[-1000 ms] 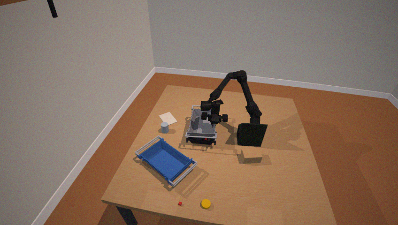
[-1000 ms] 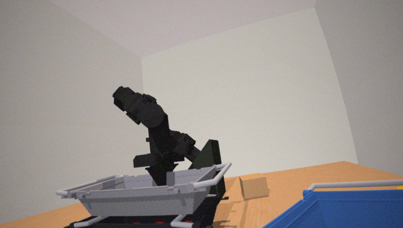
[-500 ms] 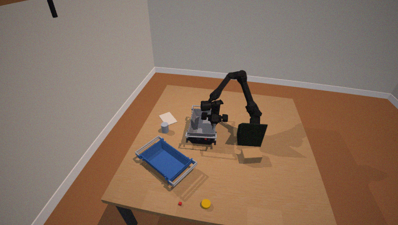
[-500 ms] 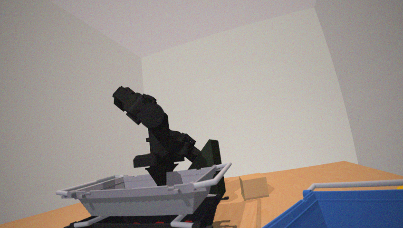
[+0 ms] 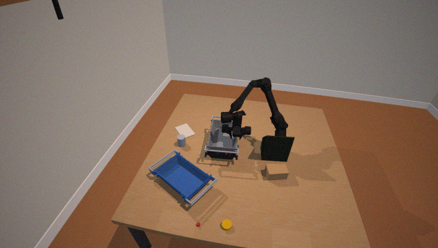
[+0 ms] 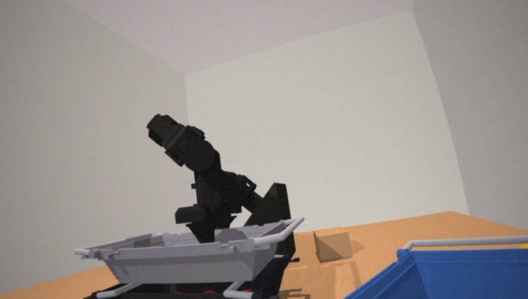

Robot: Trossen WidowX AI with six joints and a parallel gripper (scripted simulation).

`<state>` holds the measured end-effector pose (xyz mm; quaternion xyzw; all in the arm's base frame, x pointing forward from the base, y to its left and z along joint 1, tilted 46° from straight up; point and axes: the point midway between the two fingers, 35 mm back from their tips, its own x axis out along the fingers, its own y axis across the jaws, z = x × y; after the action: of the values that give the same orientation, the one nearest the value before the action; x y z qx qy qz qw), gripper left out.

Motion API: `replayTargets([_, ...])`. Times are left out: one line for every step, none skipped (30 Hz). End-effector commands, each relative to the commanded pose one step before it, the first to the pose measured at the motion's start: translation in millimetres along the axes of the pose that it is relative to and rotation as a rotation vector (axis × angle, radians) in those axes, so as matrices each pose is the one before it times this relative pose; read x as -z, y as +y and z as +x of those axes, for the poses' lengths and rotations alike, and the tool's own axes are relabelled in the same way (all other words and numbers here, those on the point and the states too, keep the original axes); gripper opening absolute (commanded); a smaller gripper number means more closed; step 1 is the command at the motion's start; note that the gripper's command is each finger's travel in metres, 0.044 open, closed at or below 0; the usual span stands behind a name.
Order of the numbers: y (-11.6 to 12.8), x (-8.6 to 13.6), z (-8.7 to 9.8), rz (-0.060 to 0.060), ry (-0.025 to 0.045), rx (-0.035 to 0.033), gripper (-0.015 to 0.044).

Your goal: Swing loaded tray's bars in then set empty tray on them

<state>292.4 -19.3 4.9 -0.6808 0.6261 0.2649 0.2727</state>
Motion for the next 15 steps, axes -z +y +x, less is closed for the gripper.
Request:
replayTargets([0.59, -0.22, 0.22, -0.0025, -0.0005, -0.00234, 0.0308])
replayTargets([0.0, 0.0, 0.0, 0.0, 0.0, 0.0, 0.0323])
replayTargets([0.0, 0.0, 0.0, 0.0, 0.0, 0.0, 0.0337])
replayTargets([0.0, 0.0, 0.0, 0.0, 0.0, 0.0, 0.0352])
replayTargets([0.0, 0.0, 0.0, 0.0, 0.0, 0.0, 0.0367])
replayTargets([0.0, 0.0, 0.0, 0.0, 0.0, 0.0, 0.0381])
replayTargets([0.0, 0.0, 0.0, 0.0, 0.0, 0.0, 0.0396])
replayTargets([0.0, 0.0, 0.0, 0.0, 0.0, 0.0, 0.0411])
replayTargets([0.0, 0.0, 0.0, 0.0, 0.0, 0.0, 0.0425])
replayTargets([0.0, 0.0, 0.0, 0.0, 0.0, 0.0, 0.044])
replayTargets([-0.58, 0.22, -0.21, 0.0025, 0.00051, 0.00231, 0.044])
replayTargets([0.0, 0.0, 0.0, 0.0, 0.0, 0.0, 0.044])
replayTargets([0.0, 0.0, 0.0, 0.0, 0.0, 0.0, 0.044])
replayTargets([0.0, 0.0, 0.0, 0.0, 0.0, 0.0, 0.044])
replayTargets([0.0, 0.0, 0.0, 0.0, 0.0, 0.0, 0.044])
